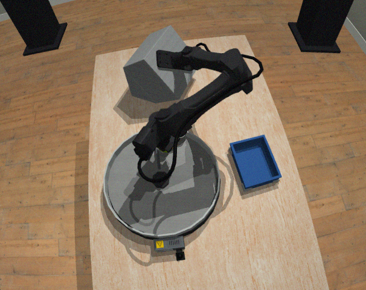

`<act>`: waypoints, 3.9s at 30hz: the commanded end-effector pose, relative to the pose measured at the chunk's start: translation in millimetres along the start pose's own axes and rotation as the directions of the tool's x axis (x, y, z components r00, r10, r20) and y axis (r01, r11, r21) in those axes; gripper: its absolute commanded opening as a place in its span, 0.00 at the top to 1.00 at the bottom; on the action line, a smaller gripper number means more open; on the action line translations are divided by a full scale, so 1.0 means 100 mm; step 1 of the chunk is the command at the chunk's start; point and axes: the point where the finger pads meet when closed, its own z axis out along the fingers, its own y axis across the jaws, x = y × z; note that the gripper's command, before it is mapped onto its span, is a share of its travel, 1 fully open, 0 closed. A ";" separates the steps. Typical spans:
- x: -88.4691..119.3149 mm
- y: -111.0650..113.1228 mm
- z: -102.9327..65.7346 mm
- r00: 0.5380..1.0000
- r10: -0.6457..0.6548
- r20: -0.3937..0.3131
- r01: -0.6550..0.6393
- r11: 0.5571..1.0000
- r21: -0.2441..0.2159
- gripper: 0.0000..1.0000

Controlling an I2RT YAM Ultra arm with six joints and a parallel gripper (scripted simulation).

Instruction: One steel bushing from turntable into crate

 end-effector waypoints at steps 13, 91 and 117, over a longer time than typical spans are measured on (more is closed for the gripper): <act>-0.04 -0.01 -0.09 0.999 0.000 0.035 0.000 1.000 -0.009 0.85; 0.02 -0.03 -0.07 0.999 0.009 0.031 -0.008 1.000 -0.010 0.85; -0.04 0.01 -0.09 0.999 -0.009 0.041 0.009 1.000 -0.011 0.85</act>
